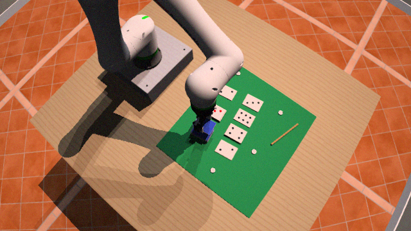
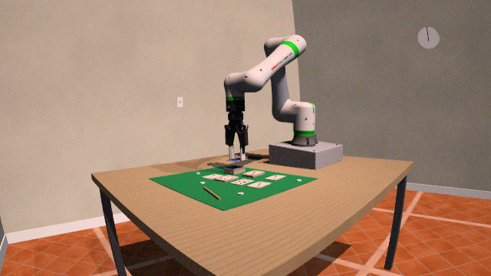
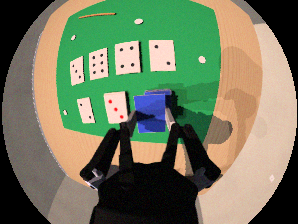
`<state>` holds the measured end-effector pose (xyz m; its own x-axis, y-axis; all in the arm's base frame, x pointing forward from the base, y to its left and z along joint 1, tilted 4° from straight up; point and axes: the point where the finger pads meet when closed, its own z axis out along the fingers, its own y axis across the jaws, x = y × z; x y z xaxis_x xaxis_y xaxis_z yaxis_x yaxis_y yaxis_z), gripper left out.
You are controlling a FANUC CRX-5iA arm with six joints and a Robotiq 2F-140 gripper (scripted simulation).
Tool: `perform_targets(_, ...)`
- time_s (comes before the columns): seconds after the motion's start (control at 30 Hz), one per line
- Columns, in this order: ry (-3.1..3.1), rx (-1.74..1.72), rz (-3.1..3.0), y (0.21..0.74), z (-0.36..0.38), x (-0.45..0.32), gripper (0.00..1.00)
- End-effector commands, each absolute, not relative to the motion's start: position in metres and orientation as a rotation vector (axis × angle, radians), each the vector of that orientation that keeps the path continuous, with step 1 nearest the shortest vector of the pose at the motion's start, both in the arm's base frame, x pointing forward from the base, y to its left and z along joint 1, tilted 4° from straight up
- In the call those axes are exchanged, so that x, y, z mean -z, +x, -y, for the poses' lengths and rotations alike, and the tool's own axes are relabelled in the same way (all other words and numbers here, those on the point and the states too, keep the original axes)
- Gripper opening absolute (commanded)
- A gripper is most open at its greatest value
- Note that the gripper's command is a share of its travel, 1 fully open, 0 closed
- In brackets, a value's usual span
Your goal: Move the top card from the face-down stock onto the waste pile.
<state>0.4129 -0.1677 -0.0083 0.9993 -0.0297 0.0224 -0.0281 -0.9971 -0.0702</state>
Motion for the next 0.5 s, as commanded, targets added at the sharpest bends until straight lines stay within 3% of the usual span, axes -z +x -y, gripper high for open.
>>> perform_targets(0.0,-3.072,0.036,-0.055,0.414,0.148,0.007,0.43)
perform_targets(0.47,-3.071,0.035,-0.084,0.415,0.082,0.002,0.43)
